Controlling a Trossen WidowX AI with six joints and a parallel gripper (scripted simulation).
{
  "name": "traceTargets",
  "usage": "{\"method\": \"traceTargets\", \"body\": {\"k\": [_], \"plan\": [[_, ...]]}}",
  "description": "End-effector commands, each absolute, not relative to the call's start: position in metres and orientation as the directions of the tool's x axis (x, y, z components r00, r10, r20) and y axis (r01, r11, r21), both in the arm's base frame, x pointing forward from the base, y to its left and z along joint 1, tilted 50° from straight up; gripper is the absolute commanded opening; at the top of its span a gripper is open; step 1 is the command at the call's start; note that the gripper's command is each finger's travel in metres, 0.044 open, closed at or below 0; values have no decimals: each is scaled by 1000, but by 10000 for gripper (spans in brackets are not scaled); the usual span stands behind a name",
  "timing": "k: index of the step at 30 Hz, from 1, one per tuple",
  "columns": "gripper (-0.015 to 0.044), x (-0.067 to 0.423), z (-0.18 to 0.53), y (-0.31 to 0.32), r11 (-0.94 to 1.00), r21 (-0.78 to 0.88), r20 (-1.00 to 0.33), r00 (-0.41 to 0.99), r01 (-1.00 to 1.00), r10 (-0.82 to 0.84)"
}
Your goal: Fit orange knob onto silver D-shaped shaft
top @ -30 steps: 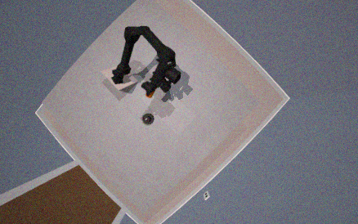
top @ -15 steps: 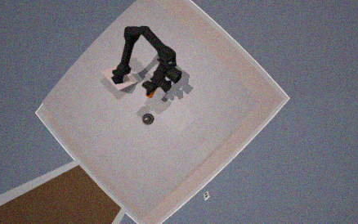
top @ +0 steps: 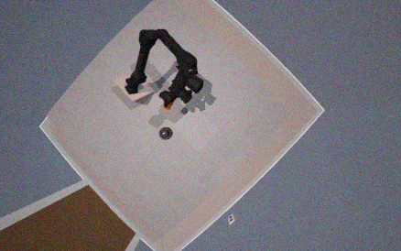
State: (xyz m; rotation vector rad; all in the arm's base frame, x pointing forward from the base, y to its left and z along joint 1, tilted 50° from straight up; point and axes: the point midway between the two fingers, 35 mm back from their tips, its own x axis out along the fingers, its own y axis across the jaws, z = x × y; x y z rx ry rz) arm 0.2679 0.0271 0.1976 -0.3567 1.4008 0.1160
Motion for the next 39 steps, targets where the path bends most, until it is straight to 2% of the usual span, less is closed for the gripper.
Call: {"method": "traceTargets", "body": {"k": [1, 8, 13, 26, 39], "plan": [[0, 268, 198, 26, 941, -178, -976, 174, -288, -132], [0, 268, 196, 27, 940, -188, -974, 178, -283, -141], [0, 268, 190, 31, 948, -128, -983, 162, -290, -83], [0, 266, 166, 46, 924, 200, -972, 57, -327, 230], [0, 265, 141, 59, 800, 501, -856, -53, -329, 514]]}}
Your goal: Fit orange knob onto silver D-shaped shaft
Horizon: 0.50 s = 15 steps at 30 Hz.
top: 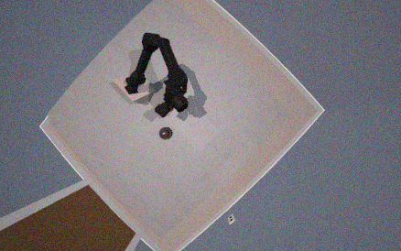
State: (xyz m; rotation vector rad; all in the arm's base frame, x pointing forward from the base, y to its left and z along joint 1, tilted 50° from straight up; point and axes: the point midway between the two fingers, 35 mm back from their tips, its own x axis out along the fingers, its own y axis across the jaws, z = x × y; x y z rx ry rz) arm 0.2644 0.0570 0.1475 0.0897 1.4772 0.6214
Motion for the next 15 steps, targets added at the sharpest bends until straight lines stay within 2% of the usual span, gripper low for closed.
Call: {"method": "traceTargets", "body": {"k": [1, 11, 15], "plan": [[0, 265, 140, 60, 787, 523, -843, -61, -327, 534], [0, 264, 119, 72, 619, 725, -676, -143, -301, 723], [0, 264, 115, 75, 596, 746, -653, -151, -296, 742]]}}
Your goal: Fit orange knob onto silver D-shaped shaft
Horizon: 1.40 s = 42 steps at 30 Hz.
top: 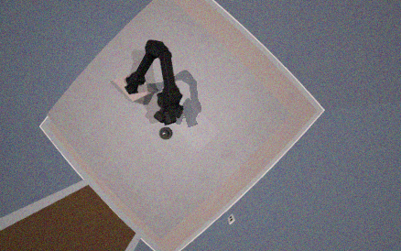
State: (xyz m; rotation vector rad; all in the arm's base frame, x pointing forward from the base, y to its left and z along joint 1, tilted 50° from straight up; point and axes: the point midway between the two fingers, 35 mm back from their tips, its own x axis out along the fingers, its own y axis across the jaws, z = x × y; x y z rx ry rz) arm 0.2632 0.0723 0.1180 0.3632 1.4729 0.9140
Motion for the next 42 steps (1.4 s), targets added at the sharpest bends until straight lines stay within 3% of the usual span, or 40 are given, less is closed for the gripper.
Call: {"method": "traceTargets", "body": {"k": [1, 39, 42], "plan": [[0, 264, 114, 76, 597, 746, -654, -150, -296, 742], [0, 254, 24, 169, 587, 752, -646, -155, -300, 748], [79, 255, 25, 168, 589, 748, -650, -159, -305, 743]]}}
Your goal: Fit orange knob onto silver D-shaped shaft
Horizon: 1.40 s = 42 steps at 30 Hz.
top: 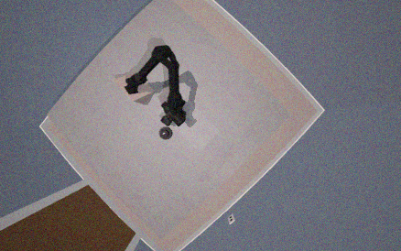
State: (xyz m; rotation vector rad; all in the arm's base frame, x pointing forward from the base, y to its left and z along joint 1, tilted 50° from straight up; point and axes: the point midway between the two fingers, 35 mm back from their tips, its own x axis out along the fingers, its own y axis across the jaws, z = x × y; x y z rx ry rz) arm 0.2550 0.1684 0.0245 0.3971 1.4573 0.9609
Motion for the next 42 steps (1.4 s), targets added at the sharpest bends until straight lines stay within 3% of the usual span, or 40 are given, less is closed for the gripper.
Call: {"method": "traceTargets", "body": {"k": [1, 6, 22, 30, 42], "plan": [[105, 255, 25, 168, 589, 748, -650, -159, -305, 743], [236, 255, 25, 168, 589, 748, -650, -159, -305, 743], [240, 255, 25, 168, 589, 748, -650, -159, -305, 743], [440, 268, 76, 107, 590, 749, -649, -155, -300, 745], [440, 266, 67, 118, 590, 750, -649, -155, -300, 745]]}}
